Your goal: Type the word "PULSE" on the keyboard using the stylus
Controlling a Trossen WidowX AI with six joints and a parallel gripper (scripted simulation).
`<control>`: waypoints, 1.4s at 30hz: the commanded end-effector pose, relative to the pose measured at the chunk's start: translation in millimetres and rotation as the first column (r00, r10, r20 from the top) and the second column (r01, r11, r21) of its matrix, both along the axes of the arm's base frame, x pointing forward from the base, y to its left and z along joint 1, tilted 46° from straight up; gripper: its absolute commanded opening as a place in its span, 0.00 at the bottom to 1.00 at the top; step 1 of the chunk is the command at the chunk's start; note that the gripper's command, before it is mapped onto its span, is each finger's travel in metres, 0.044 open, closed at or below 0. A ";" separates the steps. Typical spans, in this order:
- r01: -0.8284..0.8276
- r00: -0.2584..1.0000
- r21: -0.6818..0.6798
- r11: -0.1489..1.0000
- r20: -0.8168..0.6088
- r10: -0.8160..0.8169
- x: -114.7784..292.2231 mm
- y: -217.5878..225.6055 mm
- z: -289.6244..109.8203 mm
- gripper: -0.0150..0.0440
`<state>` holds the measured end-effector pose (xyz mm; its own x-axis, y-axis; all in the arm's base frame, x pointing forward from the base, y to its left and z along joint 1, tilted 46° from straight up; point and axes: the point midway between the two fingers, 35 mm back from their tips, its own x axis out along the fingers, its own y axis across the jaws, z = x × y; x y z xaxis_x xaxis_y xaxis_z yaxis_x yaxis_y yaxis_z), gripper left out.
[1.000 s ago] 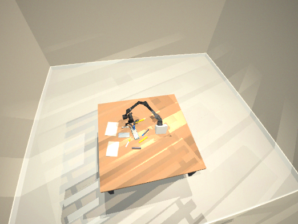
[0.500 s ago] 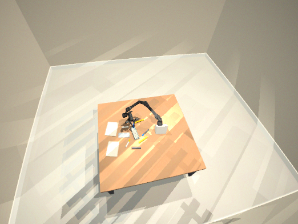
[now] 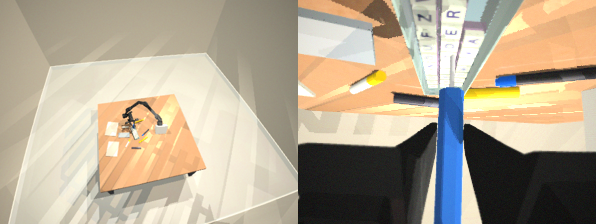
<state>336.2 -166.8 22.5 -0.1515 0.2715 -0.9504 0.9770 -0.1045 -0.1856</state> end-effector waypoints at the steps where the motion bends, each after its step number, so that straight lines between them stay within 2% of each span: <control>1: -0.004 1.000 -0.002 1.000 0.001 0.004 0.2 -0.6 -0.6 0.25; 3: -0.004 1.000 -0.002 1.000 0.001 0.004 0.2 -0.6 -0.6 0.25; 6: -0.004 1.000 -0.002 1.000 0.001 0.004 1.5 -1.9 -0.5 0.39; 7: -0.004 1.000 -0.002 1.000 0.001 0.004 2.0 -2.4 -0.5 0.39; 42: -0.004 1.000 -0.002 1.000 0.001 0.004 -0.2 -10.8 -8.6 0.39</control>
<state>336.0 -176.2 15.3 -0.1514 0.2710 -0.9506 0.9771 -0.1046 -0.1854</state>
